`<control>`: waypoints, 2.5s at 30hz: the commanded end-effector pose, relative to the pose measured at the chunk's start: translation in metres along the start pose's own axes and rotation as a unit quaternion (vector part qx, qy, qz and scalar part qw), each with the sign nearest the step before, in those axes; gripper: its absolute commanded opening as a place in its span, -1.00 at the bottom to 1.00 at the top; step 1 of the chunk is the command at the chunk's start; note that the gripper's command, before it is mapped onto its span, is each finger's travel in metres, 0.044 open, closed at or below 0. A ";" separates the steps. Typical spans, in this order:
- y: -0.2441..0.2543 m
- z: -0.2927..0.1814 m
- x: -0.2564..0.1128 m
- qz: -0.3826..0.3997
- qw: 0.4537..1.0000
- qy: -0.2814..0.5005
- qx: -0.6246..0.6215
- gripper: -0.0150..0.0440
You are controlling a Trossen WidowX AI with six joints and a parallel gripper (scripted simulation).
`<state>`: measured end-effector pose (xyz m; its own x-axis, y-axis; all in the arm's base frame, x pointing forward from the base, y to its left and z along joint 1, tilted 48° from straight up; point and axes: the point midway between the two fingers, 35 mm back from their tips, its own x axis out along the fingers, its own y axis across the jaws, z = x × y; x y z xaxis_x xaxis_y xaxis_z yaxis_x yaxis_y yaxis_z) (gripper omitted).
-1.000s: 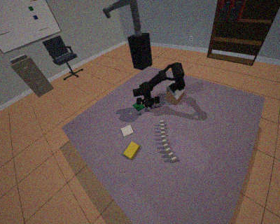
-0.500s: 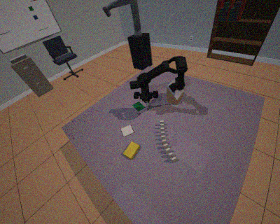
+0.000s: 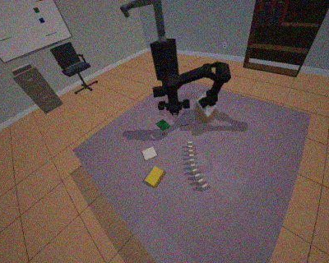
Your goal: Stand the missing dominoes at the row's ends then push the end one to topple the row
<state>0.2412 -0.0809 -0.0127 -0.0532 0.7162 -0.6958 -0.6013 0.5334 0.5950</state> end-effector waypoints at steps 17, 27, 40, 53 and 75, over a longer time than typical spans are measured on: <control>0.081 0.105 0.031 0.003 1.000 -0.007 -0.023 -0.13; 0.081 0.107 0.085 0.002 1.000 -0.008 -0.023 -0.13; 0.090 0.104 0.133 0.010 1.000 -0.012 -0.024 -0.13; 0.090 0.104 0.133 0.010 1.000 -0.012 -0.024 0.23; 0.086 0.101 0.002 0.006 1.000 -0.007 -0.024 1.00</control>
<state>0.2748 0.0501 0.0380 -0.0468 0.7276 -0.6844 -0.6329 0.5084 0.5839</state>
